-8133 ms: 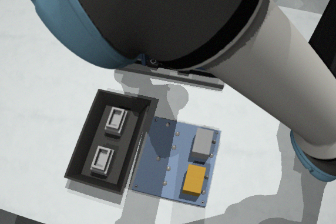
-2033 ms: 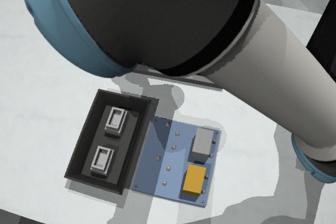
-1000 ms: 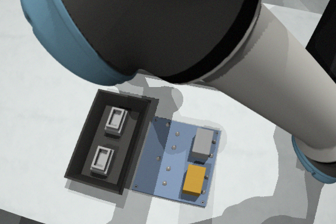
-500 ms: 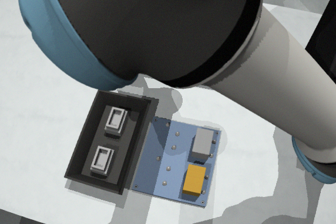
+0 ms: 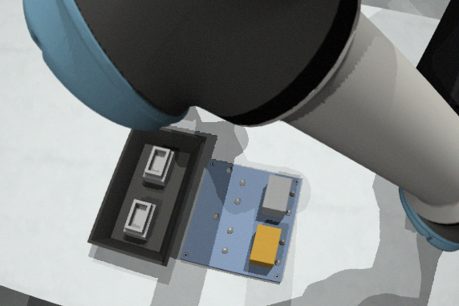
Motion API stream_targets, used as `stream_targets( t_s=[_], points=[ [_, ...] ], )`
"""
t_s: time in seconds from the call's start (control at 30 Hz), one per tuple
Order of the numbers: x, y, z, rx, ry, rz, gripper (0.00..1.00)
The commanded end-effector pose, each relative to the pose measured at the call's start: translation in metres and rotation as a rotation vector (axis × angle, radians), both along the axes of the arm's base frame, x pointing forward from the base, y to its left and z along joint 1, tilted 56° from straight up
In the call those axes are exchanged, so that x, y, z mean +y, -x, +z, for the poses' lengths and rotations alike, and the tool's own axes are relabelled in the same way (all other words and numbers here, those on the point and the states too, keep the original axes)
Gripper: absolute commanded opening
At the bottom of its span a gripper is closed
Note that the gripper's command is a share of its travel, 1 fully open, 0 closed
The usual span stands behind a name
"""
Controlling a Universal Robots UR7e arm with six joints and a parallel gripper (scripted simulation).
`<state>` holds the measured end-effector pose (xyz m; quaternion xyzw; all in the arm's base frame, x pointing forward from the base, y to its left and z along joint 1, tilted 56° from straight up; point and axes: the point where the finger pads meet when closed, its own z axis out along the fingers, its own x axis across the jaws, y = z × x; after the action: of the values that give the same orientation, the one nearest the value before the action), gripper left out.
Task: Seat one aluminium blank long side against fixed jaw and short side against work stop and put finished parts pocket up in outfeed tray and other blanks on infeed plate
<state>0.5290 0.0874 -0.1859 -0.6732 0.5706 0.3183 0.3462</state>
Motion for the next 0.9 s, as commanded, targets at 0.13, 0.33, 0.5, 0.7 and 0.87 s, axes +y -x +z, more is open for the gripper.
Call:
stream_targets(
  t_s=[0.13,0.33,0.5,0.7,0.87],
  points=[
    [0.0032,0.0016,0.0033,0.001,-0.001,0.000,0.00],
    [0.0044,0.0019,0.0048,0.001,-0.001,0.001,0.00],
    [0.0053,0.0021,0.0061,0.001,-0.001,0.001,0.00],
    [0.0058,0.0023,0.0071,0.001,-0.001,0.000,0.00],
    [0.0067,0.0026,0.0084,0.001,-0.001,0.001,0.00]
  ],
)
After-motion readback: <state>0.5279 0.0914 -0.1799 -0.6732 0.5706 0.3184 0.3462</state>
